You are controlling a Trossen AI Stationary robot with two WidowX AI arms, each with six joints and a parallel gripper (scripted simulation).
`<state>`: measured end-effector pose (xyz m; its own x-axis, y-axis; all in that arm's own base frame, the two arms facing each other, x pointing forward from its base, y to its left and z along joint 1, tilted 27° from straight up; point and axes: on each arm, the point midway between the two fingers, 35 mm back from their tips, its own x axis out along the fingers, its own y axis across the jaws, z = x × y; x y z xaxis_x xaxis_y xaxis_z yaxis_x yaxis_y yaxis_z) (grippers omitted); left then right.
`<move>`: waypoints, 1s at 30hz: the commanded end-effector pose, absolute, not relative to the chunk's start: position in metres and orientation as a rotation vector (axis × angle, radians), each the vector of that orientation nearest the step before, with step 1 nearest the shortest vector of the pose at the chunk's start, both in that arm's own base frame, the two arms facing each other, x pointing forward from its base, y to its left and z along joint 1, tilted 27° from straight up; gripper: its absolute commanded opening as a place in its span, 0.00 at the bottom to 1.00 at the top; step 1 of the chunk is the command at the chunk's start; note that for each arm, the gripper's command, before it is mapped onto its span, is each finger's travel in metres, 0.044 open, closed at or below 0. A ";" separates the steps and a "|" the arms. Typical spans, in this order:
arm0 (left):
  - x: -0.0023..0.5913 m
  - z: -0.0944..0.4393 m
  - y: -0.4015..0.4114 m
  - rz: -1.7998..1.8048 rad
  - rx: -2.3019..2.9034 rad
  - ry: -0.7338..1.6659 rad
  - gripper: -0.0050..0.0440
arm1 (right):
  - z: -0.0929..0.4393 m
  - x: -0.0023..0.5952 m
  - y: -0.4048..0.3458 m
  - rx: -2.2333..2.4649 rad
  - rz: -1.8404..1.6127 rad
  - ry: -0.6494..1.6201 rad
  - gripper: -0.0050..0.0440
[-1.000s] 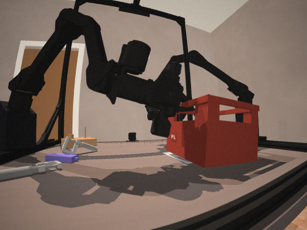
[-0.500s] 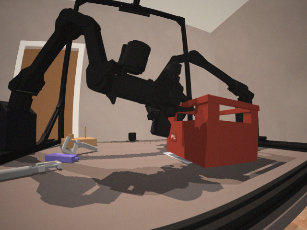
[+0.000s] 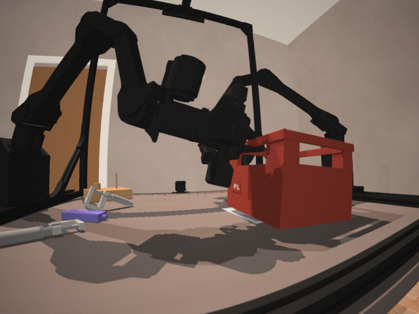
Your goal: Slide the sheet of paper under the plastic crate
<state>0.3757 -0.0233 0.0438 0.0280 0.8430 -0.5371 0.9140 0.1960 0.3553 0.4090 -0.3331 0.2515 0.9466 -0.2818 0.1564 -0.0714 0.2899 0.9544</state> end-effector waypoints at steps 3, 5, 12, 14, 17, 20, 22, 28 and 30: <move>0.376 0.044 -0.023 -0.130 1.646 1.811 0.92 | 0.271 0.407 -0.328 1.256 -0.105 -0.346 0.10; 0.376 0.044 -0.023 -0.130 1.646 1.811 0.92 | 0.271 0.407 -0.328 1.256 -0.105 -0.346 0.10; 0.376 0.044 -0.023 -0.130 1.646 1.811 0.92 | 0.272 0.407 -0.328 1.256 -0.108 -0.344 0.10; 0.376 0.044 -0.023 -0.130 1.646 1.811 0.92 | 0.270 0.407 -0.328 1.255 -0.105 -0.346 0.10; 0.376 0.044 -0.023 -0.130 1.646 1.811 0.92 | 0.265 0.407 -0.330 1.252 -0.097 -0.352 0.10; 0.376 0.044 -0.023 -0.130 1.646 1.811 0.92 | 0.253 0.408 -0.334 1.247 -0.082 -0.363 0.10; 0.376 0.044 -0.023 -0.130 1.646 1.811 0.92 | 0.245 0.408 -0.336 1.244 -0.070 -0.372 0.10; 0.376 0.044 -0.023 -0.130 1.646 1.811 0.92 | 0.237 0.406 -0.337 1.254 -0.075 -0.366 0.20; 0.376 0.044 -0.023 -0.130 1.646 1.811 0.92 | 0.237 0.406 -0.337 1.254 -0.075 -0.366 0.30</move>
<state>0.3758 -0.0233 0.0437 0.0280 0.8430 -0.5371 0.9140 0.1960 0.3553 0.4060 -0.3375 0.2370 0.9392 -0.2520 0.2331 -0.1473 0.3174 0.9368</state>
